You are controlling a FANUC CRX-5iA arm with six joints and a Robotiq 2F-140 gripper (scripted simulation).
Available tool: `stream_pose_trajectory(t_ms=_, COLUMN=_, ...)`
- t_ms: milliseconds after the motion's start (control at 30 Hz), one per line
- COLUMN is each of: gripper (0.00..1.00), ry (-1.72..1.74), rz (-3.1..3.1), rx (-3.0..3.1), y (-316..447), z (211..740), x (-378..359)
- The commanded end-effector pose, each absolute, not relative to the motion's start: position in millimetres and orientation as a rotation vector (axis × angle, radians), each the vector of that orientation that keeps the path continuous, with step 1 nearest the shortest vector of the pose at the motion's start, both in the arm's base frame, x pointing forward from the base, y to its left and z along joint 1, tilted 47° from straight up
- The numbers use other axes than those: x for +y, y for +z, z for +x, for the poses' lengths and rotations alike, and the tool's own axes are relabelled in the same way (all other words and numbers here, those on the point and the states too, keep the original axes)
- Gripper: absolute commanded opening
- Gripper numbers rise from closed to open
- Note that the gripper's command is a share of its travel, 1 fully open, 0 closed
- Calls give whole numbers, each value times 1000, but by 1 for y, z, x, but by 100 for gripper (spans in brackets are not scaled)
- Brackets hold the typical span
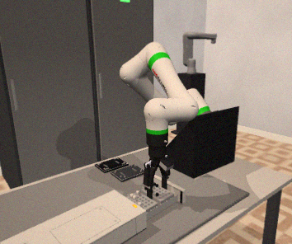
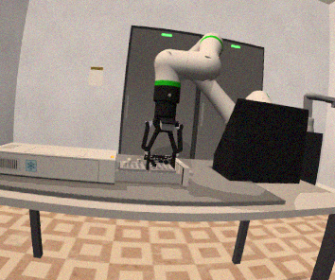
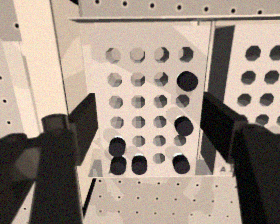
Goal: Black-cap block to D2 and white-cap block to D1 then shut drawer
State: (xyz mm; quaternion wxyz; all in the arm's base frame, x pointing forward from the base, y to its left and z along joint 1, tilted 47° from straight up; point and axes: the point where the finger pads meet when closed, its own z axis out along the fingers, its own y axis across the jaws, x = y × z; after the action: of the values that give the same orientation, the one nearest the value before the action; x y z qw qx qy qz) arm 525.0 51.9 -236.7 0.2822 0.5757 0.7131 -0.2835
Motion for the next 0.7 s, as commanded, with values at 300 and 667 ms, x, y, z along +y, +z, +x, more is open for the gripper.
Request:
stream_pose_trajectory(t_ms=300, gripper=10, ry=-757, rz=1541, rx=1911, y=-235, z=525, x=54)
stream_pose_trajectory(t_ms=667, gripper=10, ry=-757, rz=1541, rx=1911, y=-233, z=525, x=56)
